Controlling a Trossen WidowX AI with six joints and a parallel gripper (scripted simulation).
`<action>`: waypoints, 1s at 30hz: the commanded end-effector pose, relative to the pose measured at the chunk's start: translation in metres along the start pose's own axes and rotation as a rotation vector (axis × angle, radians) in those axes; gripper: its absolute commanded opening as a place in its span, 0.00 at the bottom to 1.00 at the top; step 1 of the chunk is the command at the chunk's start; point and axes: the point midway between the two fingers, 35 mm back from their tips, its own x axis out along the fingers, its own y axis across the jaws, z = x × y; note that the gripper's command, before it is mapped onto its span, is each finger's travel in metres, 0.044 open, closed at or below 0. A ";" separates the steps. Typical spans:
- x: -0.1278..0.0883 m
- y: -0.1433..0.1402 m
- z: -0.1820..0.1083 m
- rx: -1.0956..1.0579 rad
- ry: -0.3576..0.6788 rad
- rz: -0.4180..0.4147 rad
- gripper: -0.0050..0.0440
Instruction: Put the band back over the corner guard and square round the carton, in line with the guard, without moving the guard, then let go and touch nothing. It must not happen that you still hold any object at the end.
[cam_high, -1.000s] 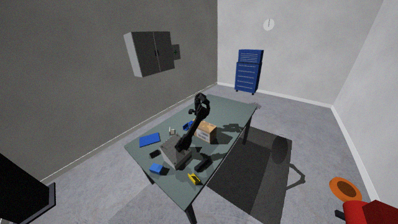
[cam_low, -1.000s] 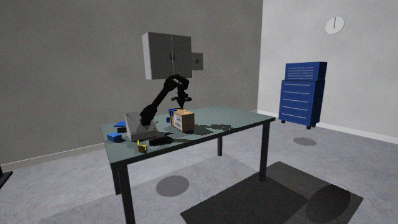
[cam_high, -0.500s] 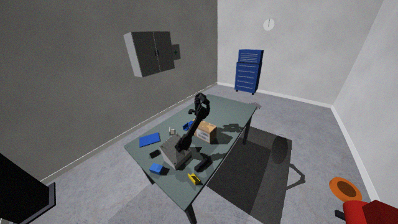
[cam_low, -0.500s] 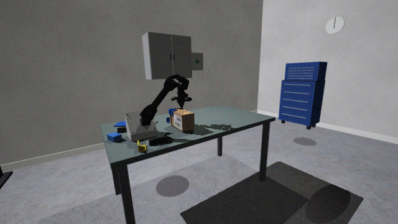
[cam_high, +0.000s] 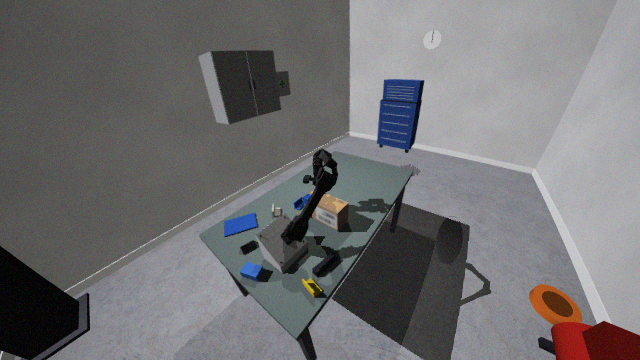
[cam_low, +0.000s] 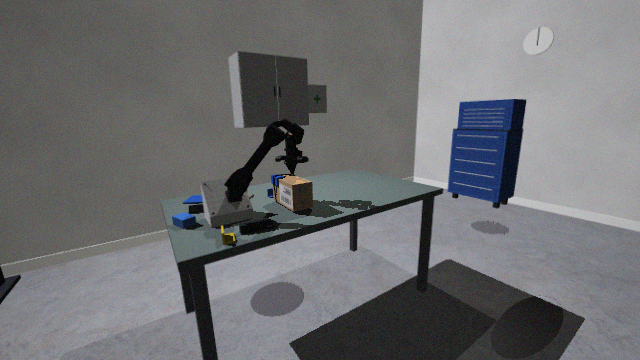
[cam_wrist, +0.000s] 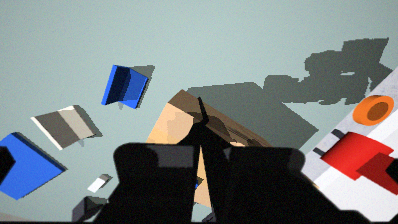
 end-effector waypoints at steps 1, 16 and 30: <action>0.005 0.009 0.001 -0.011 0.013 0.015 0.10; 0.005 -0.002 0.000 -0.011 0.013 0.015 0.10; -0.040 -0.001 0.001 -0.015 0.000 0.001 0.10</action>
